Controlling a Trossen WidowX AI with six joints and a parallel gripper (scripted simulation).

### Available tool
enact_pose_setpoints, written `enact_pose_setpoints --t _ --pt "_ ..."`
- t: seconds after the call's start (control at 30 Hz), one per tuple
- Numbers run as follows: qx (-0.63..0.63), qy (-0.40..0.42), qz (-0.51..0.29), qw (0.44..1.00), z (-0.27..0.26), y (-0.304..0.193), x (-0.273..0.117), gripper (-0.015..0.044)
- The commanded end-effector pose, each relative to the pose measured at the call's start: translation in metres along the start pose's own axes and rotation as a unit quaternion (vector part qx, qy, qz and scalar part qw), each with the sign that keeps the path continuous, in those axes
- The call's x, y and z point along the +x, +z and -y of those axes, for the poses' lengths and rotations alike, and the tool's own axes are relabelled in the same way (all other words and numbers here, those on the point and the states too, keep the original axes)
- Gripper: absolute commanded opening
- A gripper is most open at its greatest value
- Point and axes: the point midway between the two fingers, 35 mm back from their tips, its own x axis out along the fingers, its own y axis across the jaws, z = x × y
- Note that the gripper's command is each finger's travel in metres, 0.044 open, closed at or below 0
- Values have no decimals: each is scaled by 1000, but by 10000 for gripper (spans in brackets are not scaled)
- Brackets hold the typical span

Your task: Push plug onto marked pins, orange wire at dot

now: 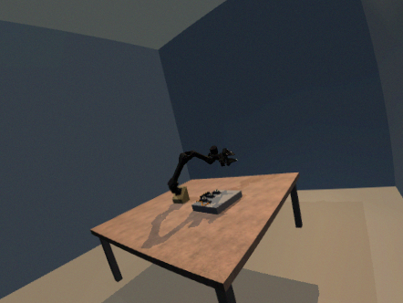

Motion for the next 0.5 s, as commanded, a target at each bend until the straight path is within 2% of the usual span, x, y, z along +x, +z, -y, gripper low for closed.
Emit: enact_pose_setpoints --t 0.0,0.33,0.47 --pt "0 0 0 1000 0 0 0 374" --pt "-24 0 -3 1000 -27 8 4 115" --pt "-43 1 -7 999 -45 13 7 115"
